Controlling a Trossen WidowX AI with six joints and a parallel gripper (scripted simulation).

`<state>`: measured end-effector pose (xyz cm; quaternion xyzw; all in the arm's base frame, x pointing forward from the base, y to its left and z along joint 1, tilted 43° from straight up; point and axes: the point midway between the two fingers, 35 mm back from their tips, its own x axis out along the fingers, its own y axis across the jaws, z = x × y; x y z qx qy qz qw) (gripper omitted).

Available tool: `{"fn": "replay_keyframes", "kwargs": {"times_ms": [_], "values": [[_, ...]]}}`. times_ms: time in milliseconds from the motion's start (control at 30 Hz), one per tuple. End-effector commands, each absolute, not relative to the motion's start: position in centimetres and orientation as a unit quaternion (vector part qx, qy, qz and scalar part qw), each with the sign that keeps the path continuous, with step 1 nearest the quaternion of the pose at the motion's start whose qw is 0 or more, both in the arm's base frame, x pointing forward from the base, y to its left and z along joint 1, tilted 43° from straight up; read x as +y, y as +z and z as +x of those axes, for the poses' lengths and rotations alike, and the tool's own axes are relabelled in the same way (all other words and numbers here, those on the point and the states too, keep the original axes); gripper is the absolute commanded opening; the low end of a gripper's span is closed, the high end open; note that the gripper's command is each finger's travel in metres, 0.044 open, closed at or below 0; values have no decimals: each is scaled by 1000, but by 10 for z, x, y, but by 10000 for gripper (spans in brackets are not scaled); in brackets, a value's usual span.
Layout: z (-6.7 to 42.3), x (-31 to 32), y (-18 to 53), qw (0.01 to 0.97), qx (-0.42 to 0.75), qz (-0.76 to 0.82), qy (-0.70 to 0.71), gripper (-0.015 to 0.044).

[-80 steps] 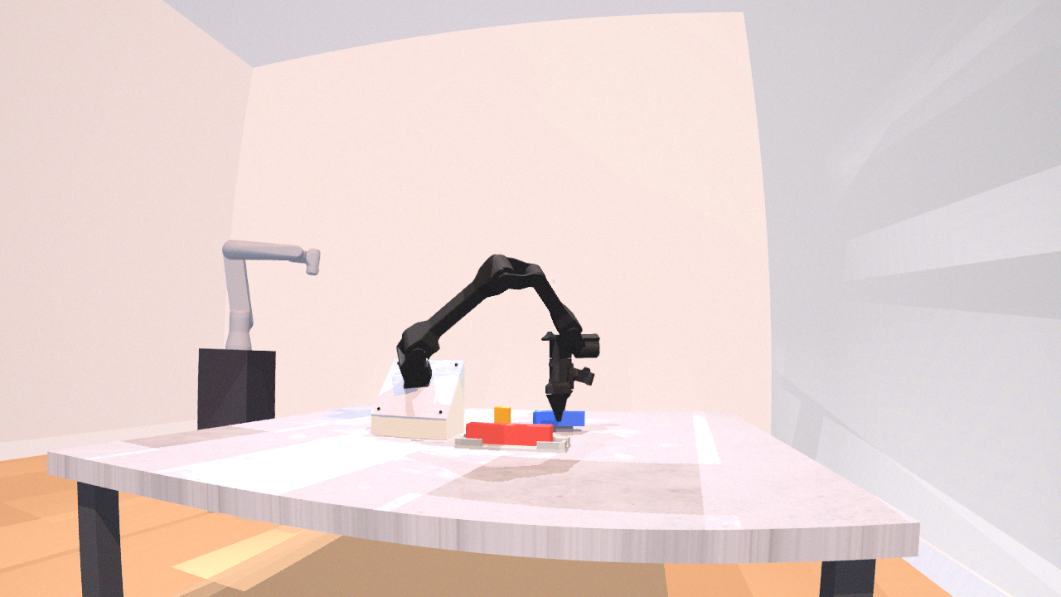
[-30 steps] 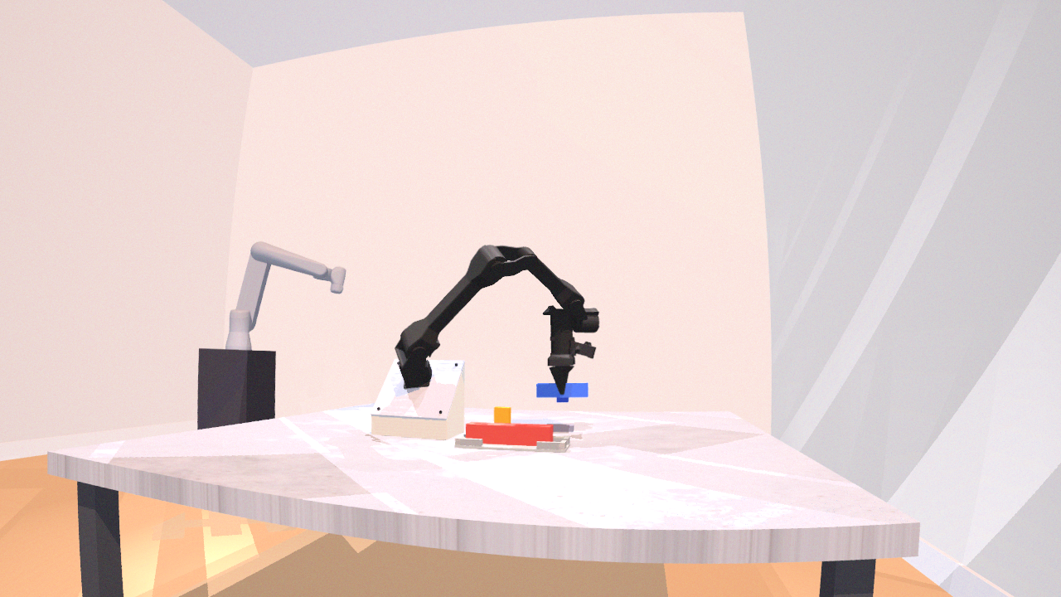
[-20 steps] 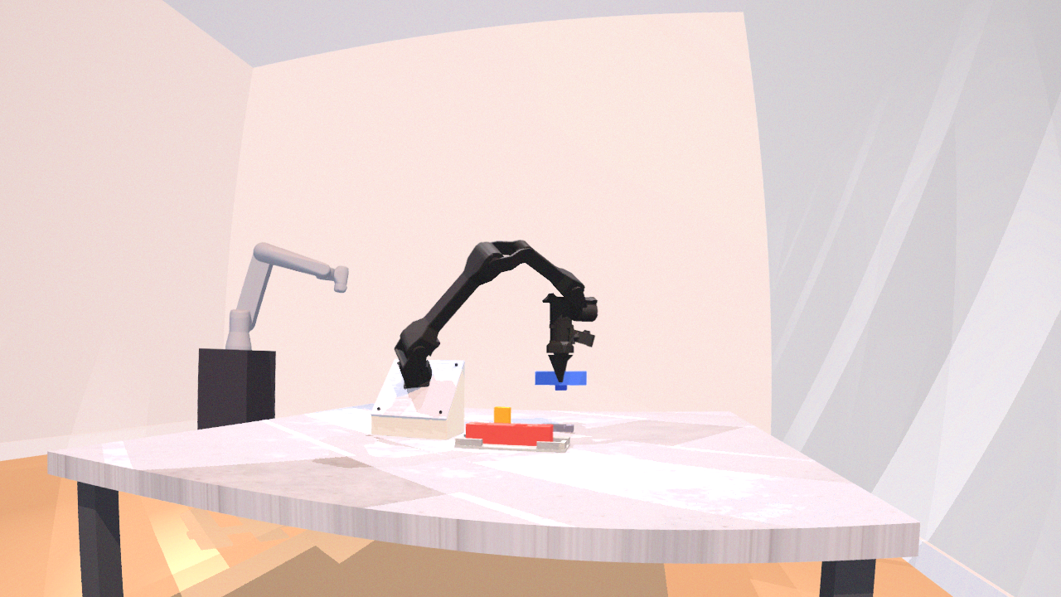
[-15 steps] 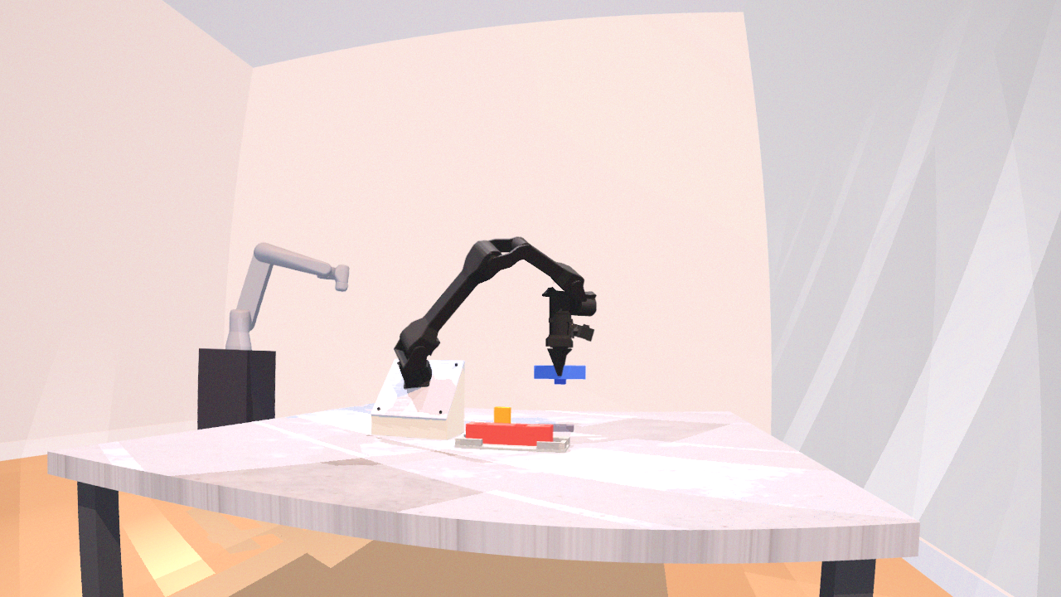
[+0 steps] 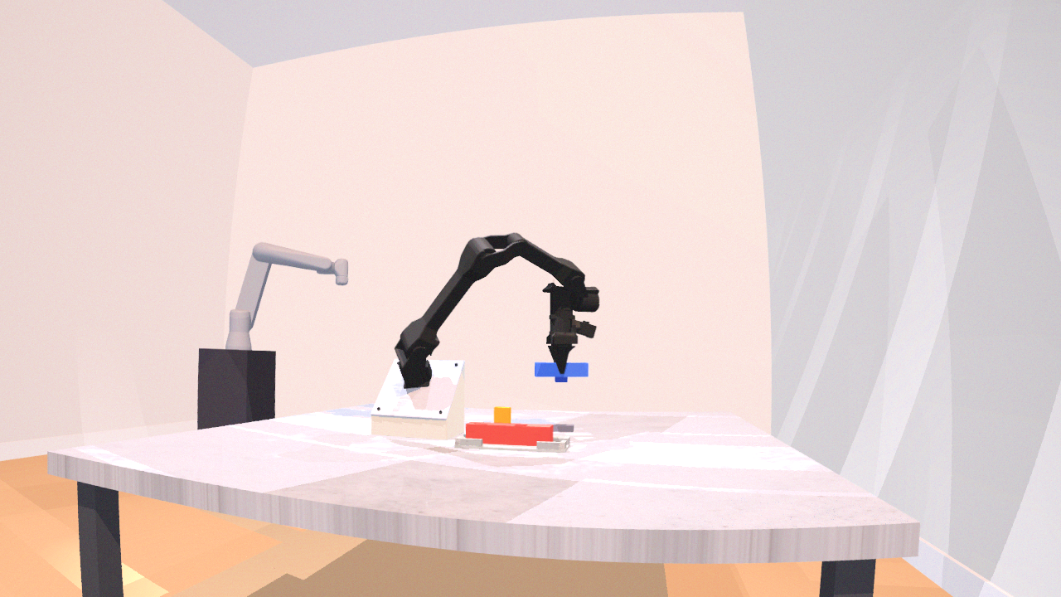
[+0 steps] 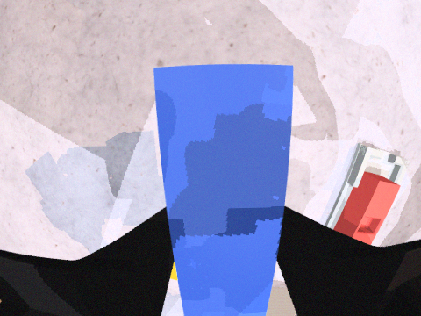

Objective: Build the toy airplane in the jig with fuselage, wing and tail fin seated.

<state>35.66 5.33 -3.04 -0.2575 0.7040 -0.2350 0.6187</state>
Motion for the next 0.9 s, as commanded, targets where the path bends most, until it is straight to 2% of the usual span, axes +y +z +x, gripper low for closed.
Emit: {"fn": "replay_keyframes", "kwargs": {"times_ms": [0, 867], "values": [[356, 40, -21, 608, 713, -283, -206, 0], [341, -30, 27, 531, 739, -412, -35, 0]]}}
